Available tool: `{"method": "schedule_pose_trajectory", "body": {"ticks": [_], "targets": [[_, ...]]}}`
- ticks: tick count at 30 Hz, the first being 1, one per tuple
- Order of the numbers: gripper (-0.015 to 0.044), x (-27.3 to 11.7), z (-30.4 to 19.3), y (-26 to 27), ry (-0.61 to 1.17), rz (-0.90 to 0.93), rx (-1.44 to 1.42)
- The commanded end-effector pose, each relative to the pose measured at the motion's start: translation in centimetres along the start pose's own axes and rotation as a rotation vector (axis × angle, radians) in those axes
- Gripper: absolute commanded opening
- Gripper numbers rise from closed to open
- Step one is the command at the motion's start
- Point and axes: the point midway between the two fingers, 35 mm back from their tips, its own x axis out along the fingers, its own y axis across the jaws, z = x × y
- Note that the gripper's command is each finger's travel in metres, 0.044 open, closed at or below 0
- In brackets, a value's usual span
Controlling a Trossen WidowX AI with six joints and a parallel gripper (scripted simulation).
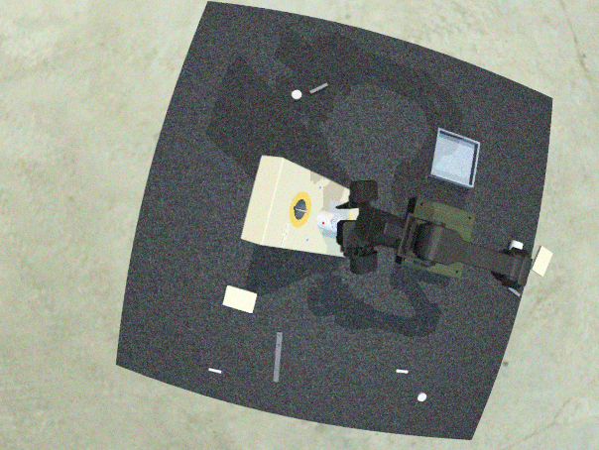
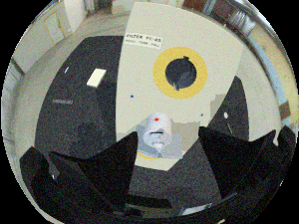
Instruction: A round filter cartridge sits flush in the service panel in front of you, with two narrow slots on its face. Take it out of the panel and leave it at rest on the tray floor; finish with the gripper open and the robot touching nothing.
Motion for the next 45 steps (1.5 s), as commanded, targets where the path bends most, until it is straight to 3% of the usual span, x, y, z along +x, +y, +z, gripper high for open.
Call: {"method": "schedule_pose_trajectory", "body": {"ticks": [1, 40, 42, 45], "targets": [[0.0305, 1.7, -2.7, 0.9, 0.118, 0.008, 0.33], [0.0305, 6.6, -3.2, 1.0, 0.115, 0.007, 0.33], [0.0252, 6.3, -3.1, 1.1, 0.111, 0.012, 0.325], [0.0232, 6.3, -3.1, 1.1, 0.111, 0.012, 0.325]]}}
